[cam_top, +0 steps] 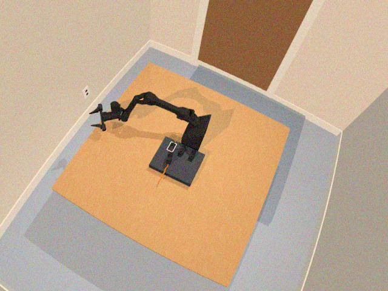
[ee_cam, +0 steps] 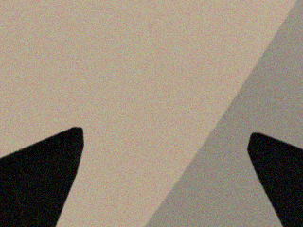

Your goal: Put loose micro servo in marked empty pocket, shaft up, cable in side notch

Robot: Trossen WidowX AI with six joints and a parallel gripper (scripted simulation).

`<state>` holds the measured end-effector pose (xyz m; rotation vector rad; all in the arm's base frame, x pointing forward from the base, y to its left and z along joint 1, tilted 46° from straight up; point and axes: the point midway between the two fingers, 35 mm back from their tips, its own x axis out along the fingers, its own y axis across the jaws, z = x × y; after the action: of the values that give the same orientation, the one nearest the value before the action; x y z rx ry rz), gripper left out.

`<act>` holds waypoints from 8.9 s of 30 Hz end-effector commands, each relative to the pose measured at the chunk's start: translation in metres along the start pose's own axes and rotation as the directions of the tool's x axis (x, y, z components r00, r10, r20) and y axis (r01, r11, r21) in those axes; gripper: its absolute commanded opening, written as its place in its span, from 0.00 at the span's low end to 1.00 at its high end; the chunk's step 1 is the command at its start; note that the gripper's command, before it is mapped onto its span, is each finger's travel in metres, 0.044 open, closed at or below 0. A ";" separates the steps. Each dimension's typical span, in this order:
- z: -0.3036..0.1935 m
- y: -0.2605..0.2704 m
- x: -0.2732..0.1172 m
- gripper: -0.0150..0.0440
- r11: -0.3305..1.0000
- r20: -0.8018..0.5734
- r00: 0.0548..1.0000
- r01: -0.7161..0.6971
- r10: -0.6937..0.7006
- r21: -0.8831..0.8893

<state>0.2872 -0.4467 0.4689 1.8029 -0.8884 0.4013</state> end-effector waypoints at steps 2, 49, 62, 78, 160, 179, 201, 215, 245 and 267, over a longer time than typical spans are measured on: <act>0.000 -0.002 0.001 1.00 1.000 0.005 1.000 0.003 -0.003 -0.001; -0.031 -0.232 -0.011 1.00 0.826 0.361 0.820 0.531 -0.444 -0.189; -0.056 -0.296 -0.042 1.00 0.643 0.426 0.688 0.717 -0.588 -0.271; -0.093 -0.359 -0.096 1.00 0.318 0.490 0.486 0.865 -0.723 -0.388; -0.241 -0.363 -0.407 1.00 -0.506 0.888 -0.143 -0.777 -0.437 -0.374; -0.223 -0.362 -0.418 1.00 -0.402 0.910 -0.111 -0.871 -0.399 -0.283; -0.204 -0.371 -0.420 0.87 -0.403 0.911 -0.110 -0.871 -0.398 -0.282; -0.204 -0.371 -0.420 0.41 -0.403 0.911 -0.110 -0.871 -0.398 -0.282; -0.217 -0.329 -0.405 0.25 -0.402 0.911 -0.111 -0.871 -0.398 -0.282; -0.216 -0.328 -0.404 0.25 0.140 0.911 -0.111 -0.988 -0.398 -0.059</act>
<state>0.2852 -0.0347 0.0827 2.5952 -3.3707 0.0374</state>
